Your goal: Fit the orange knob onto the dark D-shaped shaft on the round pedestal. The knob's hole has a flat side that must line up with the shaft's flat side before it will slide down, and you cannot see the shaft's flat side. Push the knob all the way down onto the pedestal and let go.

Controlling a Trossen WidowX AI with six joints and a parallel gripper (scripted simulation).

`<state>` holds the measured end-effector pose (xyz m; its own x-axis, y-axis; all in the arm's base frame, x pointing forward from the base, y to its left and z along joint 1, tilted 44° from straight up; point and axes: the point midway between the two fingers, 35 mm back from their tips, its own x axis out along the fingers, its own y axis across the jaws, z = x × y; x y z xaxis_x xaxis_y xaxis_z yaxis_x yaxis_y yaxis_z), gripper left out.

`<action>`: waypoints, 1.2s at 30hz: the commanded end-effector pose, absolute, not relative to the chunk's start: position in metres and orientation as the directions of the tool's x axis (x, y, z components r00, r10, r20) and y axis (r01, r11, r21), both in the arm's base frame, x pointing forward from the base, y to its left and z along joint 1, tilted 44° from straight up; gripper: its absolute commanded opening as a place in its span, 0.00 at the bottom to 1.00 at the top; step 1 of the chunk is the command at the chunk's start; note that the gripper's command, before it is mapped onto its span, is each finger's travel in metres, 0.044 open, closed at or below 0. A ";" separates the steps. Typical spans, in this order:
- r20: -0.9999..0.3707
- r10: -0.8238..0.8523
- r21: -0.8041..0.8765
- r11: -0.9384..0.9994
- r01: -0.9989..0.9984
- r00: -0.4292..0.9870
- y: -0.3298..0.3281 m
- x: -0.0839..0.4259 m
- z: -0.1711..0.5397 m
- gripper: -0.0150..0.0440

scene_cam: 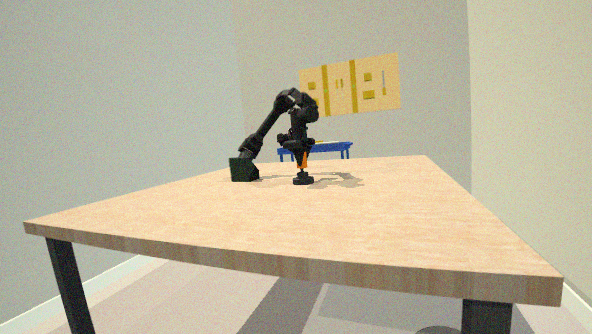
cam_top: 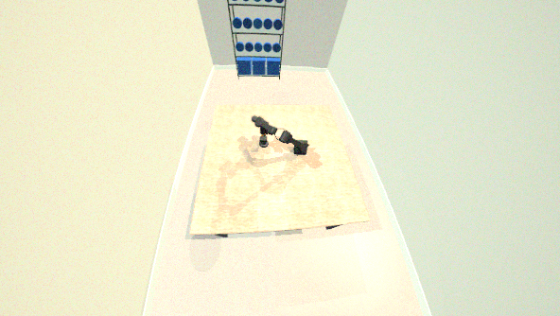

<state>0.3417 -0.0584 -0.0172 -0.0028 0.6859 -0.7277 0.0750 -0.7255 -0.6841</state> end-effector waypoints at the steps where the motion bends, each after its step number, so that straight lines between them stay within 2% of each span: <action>1: -0.728 0.686 -0.684 -0.726 0.067 0.000 -0.057 0.342 -0.018 0.25; 19: -0.728 0.686 -0.684 -0.726 0.067 0.000 -0.060 0.343 -0.015 0.25; 26: -0.728 0.686 -0.680 -0.721 -0.131 0.000 -0.061 0.343 -0.016 0.25; 36: -0.728 0.686 -0.679 -0.720 -0.142 0.000 -0.058 0.342 -0.017 0.25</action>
